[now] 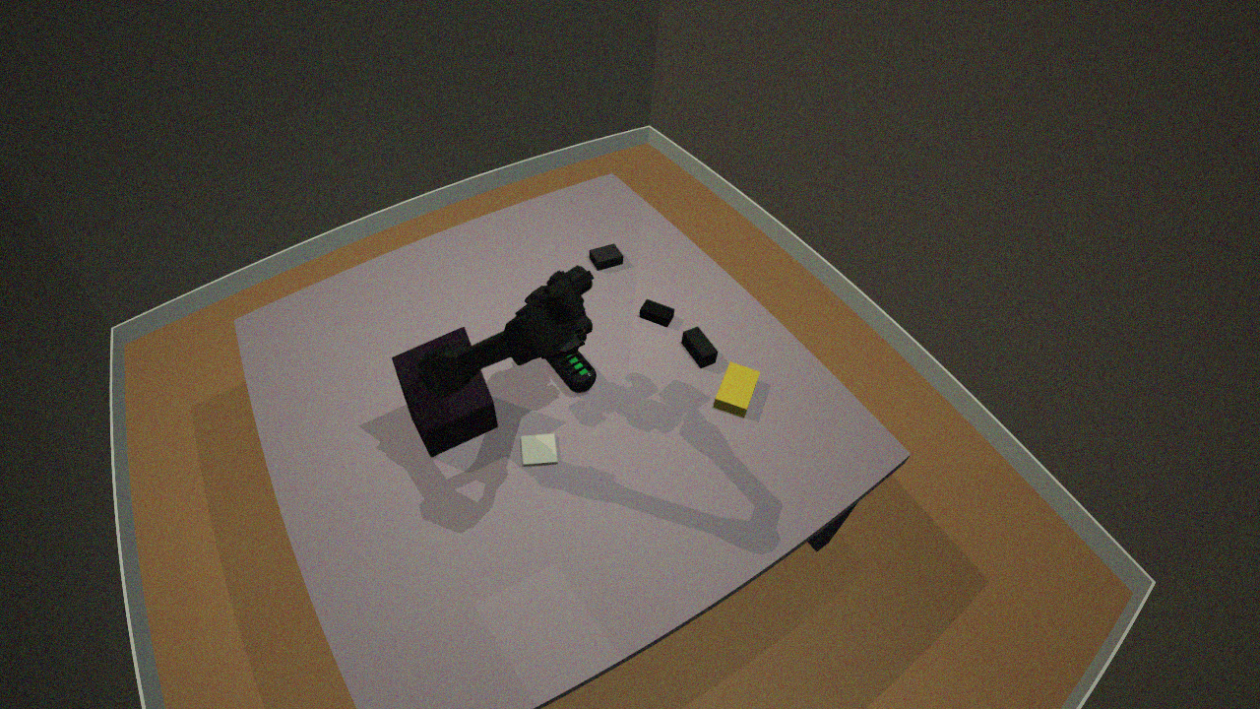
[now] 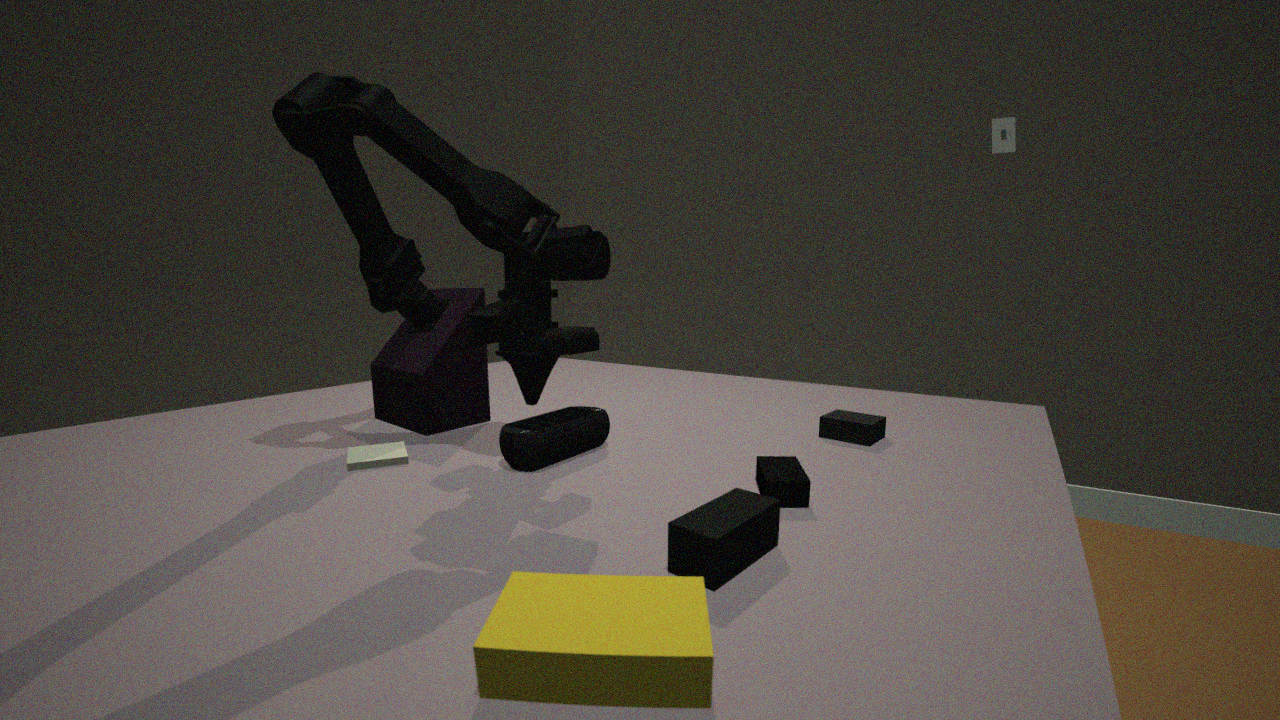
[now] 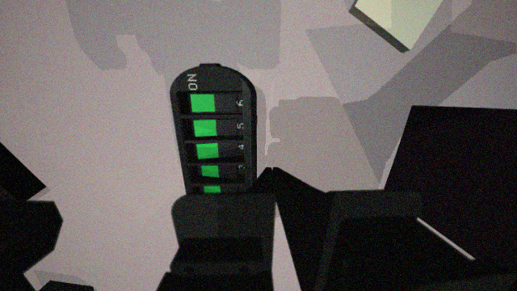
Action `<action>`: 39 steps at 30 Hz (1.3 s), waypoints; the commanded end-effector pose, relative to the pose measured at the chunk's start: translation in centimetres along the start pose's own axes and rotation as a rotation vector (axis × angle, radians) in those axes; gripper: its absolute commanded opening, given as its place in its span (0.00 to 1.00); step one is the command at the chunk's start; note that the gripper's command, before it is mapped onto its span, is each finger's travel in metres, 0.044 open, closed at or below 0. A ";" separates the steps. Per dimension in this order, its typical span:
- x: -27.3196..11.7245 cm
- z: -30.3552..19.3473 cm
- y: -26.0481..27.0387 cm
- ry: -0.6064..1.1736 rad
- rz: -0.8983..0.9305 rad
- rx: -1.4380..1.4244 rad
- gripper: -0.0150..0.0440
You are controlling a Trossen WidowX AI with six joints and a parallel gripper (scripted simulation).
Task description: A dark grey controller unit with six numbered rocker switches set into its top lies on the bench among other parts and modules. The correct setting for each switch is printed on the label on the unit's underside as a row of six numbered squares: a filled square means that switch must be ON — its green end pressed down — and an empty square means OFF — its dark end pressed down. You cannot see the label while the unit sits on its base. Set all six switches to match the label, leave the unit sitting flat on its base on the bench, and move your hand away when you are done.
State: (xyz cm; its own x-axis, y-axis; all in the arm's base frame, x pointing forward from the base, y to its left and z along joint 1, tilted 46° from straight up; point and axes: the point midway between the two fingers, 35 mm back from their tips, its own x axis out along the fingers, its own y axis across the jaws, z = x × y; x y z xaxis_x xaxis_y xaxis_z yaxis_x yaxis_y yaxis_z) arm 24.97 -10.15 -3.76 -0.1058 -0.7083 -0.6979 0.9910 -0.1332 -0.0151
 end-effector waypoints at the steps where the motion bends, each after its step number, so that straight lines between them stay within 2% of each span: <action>1: 0.0 0.1 -0.1 -0.004 0.001 -0.005 0.25; 15: 0.1 0.2 0.0 0.001 -0.002 -0.003 0.25; 22: -4.8 0.2 0.0 0.003 -0.002 -0.003 0.57; 29: -5.0 0.2 0.0 0.003 -0.002 -0.003 0.88; 39: -5.0 0.2 0.0 0.003 -0.002 -0.003 0.43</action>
State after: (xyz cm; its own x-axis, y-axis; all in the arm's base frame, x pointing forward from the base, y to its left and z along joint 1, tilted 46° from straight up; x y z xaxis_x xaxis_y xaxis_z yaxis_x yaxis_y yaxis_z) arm 25.47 -6.82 -0.22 -0.1073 -0.7083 -0.6977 0.9915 -0.1285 -0.0221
